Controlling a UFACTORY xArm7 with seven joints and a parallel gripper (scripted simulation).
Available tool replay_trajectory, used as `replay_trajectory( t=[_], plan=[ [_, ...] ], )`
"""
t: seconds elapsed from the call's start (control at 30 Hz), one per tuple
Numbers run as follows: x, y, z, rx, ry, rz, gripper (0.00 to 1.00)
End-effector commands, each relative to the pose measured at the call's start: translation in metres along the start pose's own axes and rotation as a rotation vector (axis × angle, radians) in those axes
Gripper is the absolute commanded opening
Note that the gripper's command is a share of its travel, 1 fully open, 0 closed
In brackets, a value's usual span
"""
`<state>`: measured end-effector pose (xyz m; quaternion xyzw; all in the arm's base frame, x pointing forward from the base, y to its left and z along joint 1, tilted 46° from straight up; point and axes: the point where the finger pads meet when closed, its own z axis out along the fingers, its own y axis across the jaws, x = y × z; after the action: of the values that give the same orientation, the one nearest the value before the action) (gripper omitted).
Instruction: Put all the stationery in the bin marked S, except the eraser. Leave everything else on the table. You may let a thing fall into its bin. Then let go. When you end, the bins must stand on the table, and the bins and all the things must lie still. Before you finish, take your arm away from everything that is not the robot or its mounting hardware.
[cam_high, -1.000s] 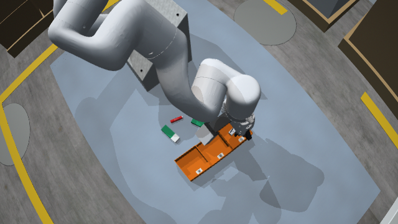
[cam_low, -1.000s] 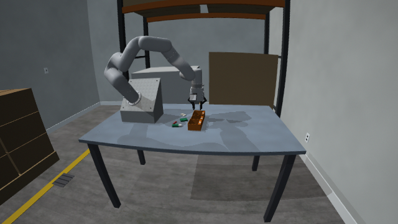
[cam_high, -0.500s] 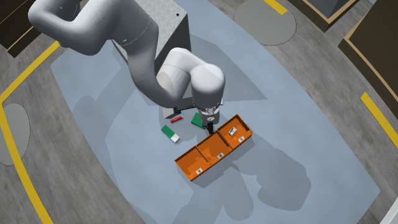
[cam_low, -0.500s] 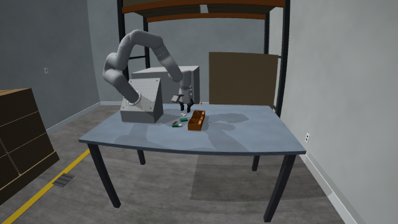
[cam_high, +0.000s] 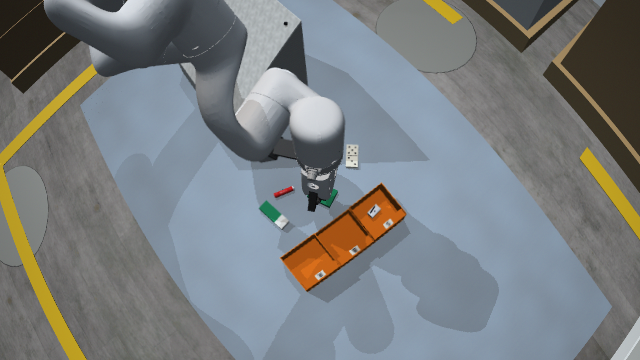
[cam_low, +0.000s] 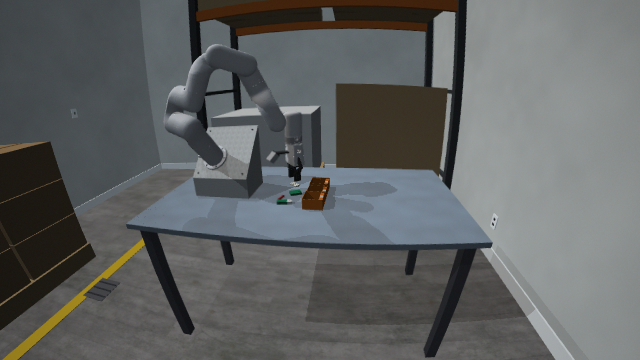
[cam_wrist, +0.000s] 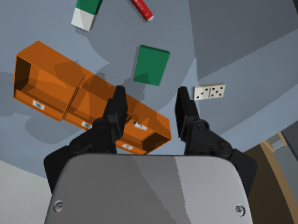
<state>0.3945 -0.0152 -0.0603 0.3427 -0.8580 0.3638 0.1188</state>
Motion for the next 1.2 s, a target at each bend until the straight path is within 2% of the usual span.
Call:
replay_trajectory(
  t=[0.0,0.1,1.17],
  plan=[
    [-0.0012,0.0005,-0.0012,0.015,-0.012,0.156,0.56],
    [-0.0013,0.0005,-0.0012,0.022,-0.017,0.233,0.56],
    [-0.0016,0.0003,-0.0012,0.022,-0.017,0.233,0.56]
  ],
)
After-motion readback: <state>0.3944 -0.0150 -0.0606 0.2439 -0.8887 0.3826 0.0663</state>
